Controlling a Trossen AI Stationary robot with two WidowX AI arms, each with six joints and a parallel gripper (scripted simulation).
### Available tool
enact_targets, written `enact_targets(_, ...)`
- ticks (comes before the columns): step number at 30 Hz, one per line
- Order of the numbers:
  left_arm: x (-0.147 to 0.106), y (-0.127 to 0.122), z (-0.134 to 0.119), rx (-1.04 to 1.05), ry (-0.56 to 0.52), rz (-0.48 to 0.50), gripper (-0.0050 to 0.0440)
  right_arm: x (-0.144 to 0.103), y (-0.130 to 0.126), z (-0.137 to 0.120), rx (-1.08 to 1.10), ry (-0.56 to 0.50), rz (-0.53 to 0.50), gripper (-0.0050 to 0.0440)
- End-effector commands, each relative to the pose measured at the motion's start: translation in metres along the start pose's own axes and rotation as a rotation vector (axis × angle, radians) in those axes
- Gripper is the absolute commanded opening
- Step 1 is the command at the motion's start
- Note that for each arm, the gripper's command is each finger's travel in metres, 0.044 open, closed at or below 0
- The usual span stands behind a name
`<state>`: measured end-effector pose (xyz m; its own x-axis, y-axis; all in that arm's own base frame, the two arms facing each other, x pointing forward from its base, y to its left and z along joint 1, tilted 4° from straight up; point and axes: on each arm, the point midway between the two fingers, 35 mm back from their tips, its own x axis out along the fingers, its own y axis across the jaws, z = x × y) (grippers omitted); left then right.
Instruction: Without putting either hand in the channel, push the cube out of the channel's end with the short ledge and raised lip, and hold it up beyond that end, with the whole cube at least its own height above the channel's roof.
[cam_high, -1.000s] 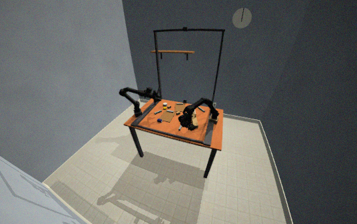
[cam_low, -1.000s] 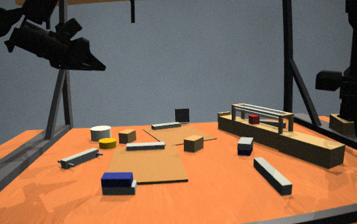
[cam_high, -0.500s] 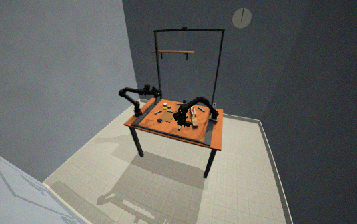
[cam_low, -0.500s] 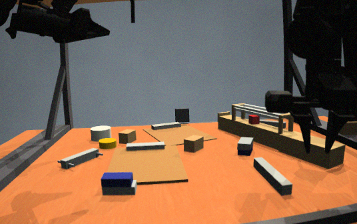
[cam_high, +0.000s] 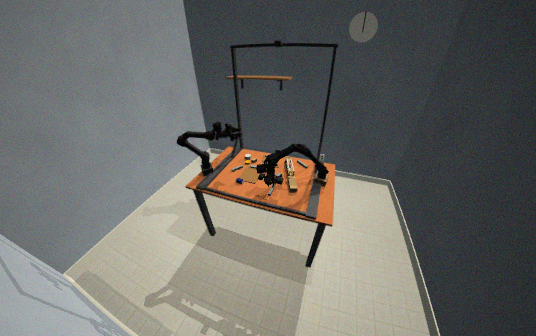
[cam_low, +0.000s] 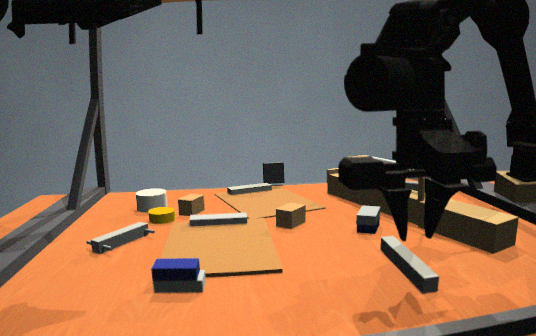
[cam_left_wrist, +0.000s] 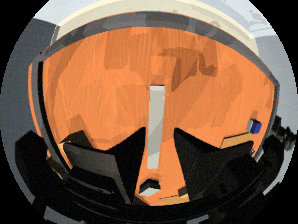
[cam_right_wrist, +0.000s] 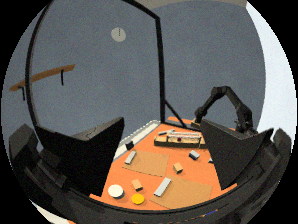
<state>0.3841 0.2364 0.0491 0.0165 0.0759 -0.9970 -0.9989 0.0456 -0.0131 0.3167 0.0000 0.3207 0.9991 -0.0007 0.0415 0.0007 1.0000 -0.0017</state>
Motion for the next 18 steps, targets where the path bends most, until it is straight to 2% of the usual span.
enact_targets(1, -0.0067, -0.0002, 0.0043, -0.01, -0.016, -0.012, 0.015, -0.0012, -0.0003, 0.0096, 0.006, -0.024, -0.003, 0.04)
enact_targets(18, -0.0113, 0.0009, 0.0044, -0.008, -0.012, -0.019, 0.015, -0.0023, -0.0003, 0.0109, 0.008, -0.03, -0.002, 0.04)
